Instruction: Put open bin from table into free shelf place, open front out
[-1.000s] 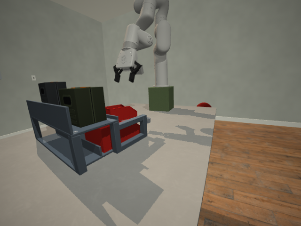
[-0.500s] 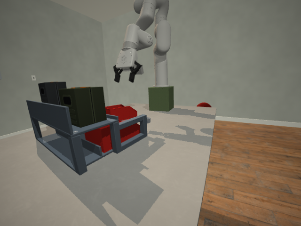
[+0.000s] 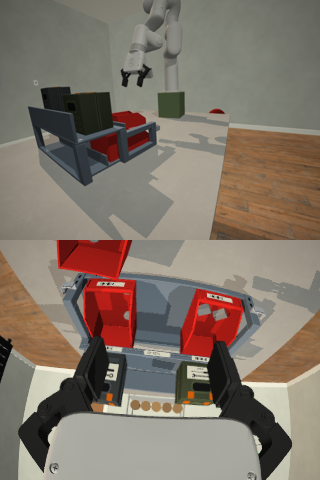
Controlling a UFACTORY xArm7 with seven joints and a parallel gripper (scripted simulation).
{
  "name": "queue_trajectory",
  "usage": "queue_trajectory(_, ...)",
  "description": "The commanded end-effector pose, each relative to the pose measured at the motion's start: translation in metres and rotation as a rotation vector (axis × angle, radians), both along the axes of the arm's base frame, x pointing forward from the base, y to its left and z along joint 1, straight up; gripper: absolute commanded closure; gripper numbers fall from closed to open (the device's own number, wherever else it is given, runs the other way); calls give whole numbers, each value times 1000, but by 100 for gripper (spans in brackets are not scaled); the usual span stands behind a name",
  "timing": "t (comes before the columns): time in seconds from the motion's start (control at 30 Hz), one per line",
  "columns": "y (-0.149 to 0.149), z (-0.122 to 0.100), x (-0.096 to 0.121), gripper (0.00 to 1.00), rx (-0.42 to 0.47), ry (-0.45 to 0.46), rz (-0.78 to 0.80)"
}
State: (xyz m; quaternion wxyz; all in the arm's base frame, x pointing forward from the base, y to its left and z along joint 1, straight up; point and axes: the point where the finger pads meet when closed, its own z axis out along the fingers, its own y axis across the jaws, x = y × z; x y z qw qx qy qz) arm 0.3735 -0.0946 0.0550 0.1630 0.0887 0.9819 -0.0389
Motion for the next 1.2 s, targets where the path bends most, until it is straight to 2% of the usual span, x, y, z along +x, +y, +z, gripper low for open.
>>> queue_trajectory(0.0, 0, 50, 2, 0, 79, 142, -168)
queue_trajectory(0.43, 1, 47, 4, 0, 71, 138, -201)
queue_trajectory(0.57, -1, 42, 1, 0, 147, 278, -334)
queue_trajectory(1.17, 0, 37, 2, 0, 156, 293, -349)
